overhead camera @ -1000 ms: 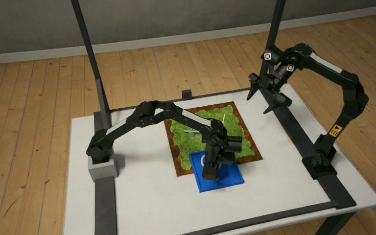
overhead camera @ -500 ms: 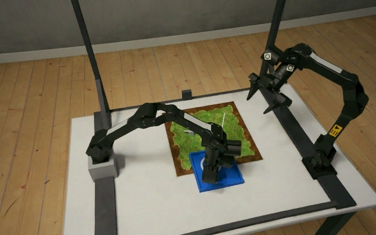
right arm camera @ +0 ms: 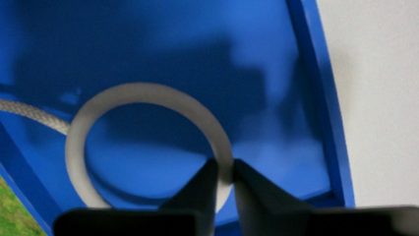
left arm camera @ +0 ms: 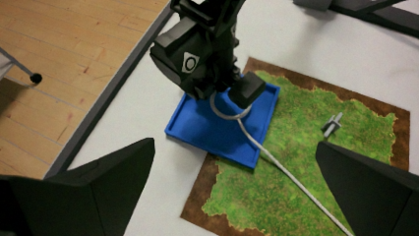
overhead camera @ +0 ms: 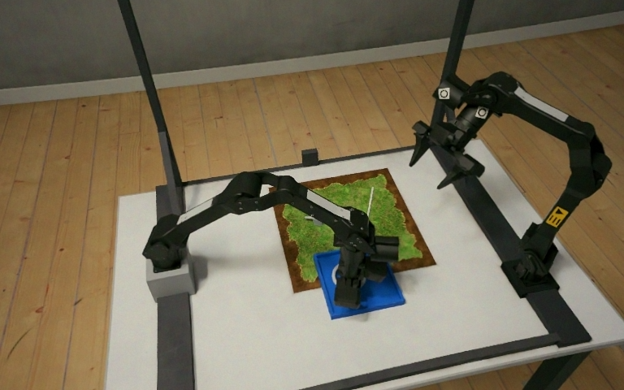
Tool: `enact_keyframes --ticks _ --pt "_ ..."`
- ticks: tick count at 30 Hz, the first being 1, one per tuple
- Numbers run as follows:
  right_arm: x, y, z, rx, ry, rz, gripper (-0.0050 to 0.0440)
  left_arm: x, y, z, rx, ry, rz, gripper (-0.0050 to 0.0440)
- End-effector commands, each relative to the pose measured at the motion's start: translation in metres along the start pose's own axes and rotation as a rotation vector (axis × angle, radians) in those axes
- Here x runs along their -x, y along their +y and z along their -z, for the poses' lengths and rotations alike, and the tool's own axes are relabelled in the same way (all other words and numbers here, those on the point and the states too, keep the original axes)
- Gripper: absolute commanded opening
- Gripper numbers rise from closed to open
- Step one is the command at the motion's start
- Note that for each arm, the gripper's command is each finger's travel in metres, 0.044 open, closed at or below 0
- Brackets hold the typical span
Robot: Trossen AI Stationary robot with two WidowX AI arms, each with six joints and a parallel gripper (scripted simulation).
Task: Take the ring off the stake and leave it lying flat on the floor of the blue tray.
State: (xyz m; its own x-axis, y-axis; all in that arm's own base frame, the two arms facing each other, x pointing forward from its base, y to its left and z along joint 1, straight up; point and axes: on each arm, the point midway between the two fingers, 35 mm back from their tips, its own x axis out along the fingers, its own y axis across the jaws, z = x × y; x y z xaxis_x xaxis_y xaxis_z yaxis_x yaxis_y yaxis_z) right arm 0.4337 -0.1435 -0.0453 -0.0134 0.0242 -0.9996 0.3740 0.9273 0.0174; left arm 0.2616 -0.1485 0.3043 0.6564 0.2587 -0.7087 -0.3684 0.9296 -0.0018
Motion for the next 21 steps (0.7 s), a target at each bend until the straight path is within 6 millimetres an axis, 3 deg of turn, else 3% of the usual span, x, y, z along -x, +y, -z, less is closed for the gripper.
enact_keyframes --ticks 1,5,12,17,21 --pt "0.012 0.000 -0.008 0.002 -0.042 -0.003 0.0001 0.005 0.002 -0.004 0.013 -0.007 0.014 0.0440" --pt "0.003 0.000 -0.004 0.002 -0.022 -0.002 0.0001 0.005 0.002 -0.004 0.013 -0.007 0.014 0.0440" --pt "0.012 0.000 -0.010 0.002 -0.051 -0.004 0.0001 0.005 0.002 -0.004 0.013 -0.007 0.014 0.0440" --pt "-0.002 0.000 -0.004 0.002 -0.022 -0.002 0.0001 0.005 0.002 -0.004 0.013 -0.007 0.014 0.0440" --pt "0.003 0.000 -0.008 0.002 -0.040 -0.003 0.0001 0.005 0.002 -0.004 0.013 -0.007 0.014 0.0440"
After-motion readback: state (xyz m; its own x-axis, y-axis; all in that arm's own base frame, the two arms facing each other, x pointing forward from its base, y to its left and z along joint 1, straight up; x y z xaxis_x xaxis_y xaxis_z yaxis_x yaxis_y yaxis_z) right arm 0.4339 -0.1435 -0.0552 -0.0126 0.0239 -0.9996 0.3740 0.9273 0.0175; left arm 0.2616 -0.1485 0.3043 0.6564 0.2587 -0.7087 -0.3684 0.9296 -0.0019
